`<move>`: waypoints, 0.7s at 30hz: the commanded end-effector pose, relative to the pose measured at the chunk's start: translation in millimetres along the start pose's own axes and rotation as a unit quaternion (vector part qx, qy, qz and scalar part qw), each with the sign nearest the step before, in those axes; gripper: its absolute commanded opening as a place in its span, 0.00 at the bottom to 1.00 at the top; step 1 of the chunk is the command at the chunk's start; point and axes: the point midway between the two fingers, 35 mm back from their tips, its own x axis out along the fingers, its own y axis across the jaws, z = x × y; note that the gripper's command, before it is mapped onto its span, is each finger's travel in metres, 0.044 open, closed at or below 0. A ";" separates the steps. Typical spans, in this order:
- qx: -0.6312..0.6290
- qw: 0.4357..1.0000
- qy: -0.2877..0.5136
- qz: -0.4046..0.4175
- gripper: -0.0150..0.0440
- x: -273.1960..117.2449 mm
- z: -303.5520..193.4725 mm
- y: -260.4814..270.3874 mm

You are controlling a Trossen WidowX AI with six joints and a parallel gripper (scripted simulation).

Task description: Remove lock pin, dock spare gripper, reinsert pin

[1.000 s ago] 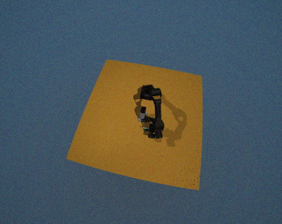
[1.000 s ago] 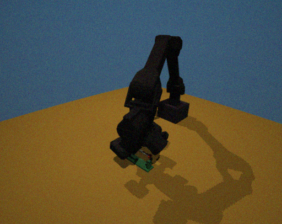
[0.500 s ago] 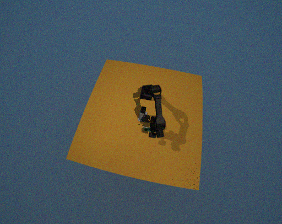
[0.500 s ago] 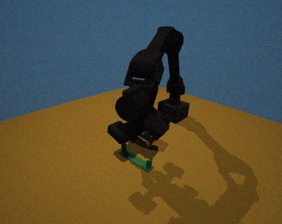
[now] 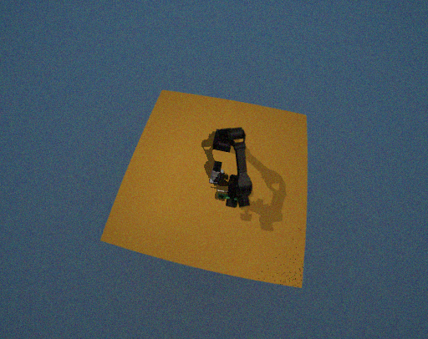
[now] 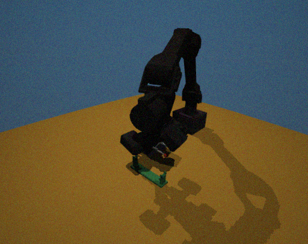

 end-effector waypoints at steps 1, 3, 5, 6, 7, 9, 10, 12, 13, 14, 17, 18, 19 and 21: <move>0.002 1.000 -0.001 0.002 0.25 -3.1 3.1 11.3; 0.002 1.000 -0.001 0.002 0.25 -5.2 4.2 17.3; 0.004 1.000 -0.001 0.002 0.25 -7.2 5.2 23.5; 0.004 1.000 -0.001 0.003 0.25 -8.2 5.7 26.5; 0.005 1.000 -0.001 0.003 0.25 -9.2 6.2 29.6; 0.006 1.000 -0.001 0.003 0.25 -11.0 7.0 35.8; 0.006 1.000 -0.002 0.003 0.25 -11.8 7.4 39.0; 0.008 1.000 -0.002 0.004 0.25 -13.5 8.1 45.2; 0.008 1.000 -0.002 0.004 0.25 -14.3 8.4 48.4; 0.009 1.000 -0.002 0.004 0.25 -15.0 8.7 51.6; 0.010 1.000 -0.002 0.005 0.25 -17.0 9.4 61.1; 0.011 1.000 -0.002 0.005 0.25 -17.7 9.6 64.3; 0.012 1.000 -0.002 0.005 0.25 -18.2 9.8 67.5; 0.013 1.000 -0.002 0.006 0.25 -19.3 10.0 74.0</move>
